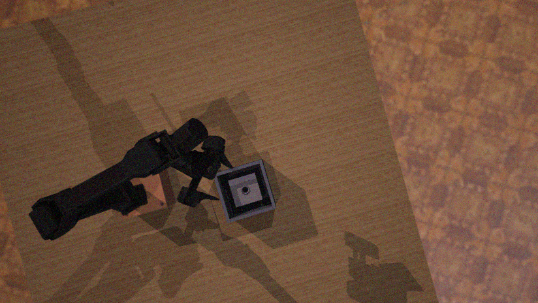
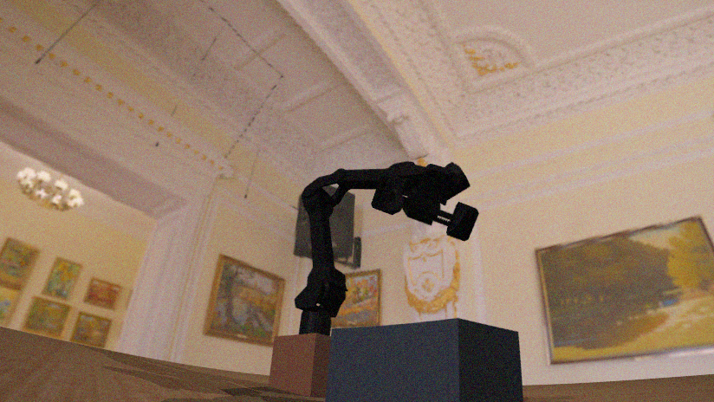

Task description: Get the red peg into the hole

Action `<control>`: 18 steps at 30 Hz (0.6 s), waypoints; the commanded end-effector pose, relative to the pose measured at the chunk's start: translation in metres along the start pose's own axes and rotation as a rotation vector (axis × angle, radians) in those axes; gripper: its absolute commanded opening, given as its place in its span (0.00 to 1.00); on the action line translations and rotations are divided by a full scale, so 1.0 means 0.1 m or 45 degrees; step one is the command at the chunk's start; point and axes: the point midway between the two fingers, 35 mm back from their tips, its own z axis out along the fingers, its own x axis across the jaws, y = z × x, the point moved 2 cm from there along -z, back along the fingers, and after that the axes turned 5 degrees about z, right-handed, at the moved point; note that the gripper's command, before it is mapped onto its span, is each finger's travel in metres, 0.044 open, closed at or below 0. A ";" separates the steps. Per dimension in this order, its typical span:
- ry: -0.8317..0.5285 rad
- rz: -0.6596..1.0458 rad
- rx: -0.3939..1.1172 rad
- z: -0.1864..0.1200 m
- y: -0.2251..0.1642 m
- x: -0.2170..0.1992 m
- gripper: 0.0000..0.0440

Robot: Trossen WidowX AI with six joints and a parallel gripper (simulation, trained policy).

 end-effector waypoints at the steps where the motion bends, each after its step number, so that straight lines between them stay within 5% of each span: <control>1: 0.039 -0.002 0.102 -0.05 -0.27 0.10 1.00; 18: -0.012 0.047 0.581 -0.24 -1.41 0.24 1.00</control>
